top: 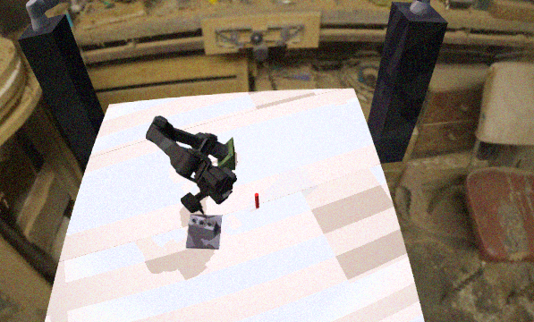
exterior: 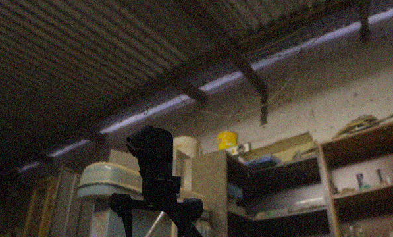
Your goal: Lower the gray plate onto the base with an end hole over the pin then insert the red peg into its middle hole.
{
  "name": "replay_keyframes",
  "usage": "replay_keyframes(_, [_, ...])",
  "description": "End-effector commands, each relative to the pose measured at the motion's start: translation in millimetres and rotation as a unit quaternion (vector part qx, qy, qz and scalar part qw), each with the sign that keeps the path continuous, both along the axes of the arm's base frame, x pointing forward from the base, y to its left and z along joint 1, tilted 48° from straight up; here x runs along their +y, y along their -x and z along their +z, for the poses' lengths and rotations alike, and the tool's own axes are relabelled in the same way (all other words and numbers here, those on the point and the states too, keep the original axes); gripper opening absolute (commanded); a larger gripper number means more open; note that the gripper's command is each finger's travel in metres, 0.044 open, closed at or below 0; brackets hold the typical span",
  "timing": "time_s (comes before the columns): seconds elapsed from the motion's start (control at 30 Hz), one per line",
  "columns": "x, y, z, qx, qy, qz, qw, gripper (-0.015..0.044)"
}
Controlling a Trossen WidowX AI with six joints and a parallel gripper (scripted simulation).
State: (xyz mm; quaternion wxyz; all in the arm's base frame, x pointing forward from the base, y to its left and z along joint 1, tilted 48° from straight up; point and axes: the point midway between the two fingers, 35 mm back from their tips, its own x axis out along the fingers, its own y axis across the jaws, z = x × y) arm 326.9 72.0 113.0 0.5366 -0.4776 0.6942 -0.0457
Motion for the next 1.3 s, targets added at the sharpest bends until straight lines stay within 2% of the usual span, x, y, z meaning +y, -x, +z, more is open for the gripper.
replay_keyframes(0.0, [26.9, 12.3, -29.9, -0.132, -0.006, -0.142, 0.981, 0.044])
replay_keyframes(0.2, [55.8, 29.7, -59.3, -0.292, -0.009, -0.308, 0.905, 0.044])
replay_keyframes(0.4, [81.0, 51.6, -87.8, -0.439, -0.005, -0.453, 0.776, 0.044])
replay_keyframes(0.67, [99.3, 73.8, -111.8, -0.551, 0.002, -0.555, 0.623, 0.044])
replay_keyframes(1.13, [99.9, 74.9, -112.6, -0.555, 0.002, -0.558, 0.616, 0.044])
replay_keyframes(1.27, [80.8, 75.2, -130.1, -0.556, 0.002, -0.558, 0.616, 0.044])
